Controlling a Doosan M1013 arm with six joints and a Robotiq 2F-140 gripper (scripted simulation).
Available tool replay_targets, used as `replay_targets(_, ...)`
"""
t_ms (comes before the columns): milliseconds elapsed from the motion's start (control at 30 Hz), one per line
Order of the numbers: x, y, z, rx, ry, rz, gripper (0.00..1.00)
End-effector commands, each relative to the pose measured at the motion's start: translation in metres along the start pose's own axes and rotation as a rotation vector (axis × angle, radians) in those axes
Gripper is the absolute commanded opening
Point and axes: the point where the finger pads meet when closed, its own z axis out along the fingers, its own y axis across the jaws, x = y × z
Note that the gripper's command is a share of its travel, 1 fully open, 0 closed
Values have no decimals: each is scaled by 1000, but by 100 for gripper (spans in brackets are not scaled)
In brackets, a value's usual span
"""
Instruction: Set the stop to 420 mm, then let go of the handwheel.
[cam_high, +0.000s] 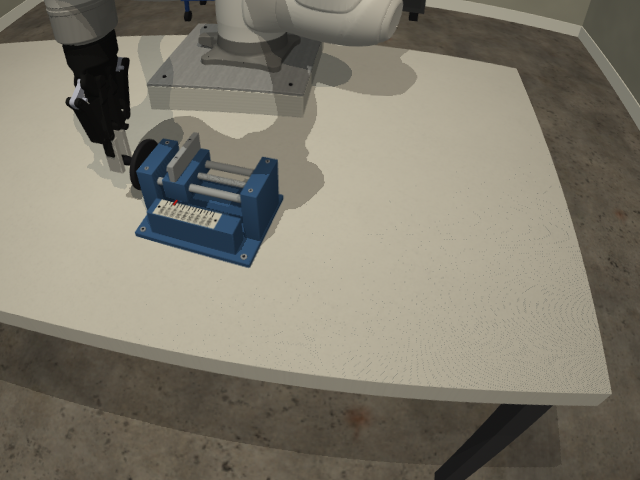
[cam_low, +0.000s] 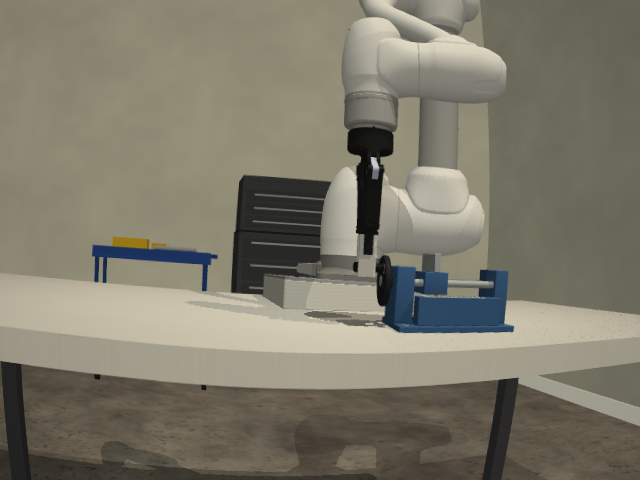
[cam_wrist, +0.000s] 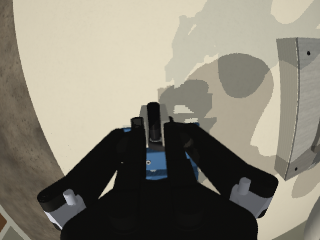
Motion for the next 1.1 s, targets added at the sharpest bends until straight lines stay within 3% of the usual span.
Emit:
replay_targets(0,0,0,3,-3,4,-4,4)
replay_targets(1067,0,-5,10,-3,4,-4,4)
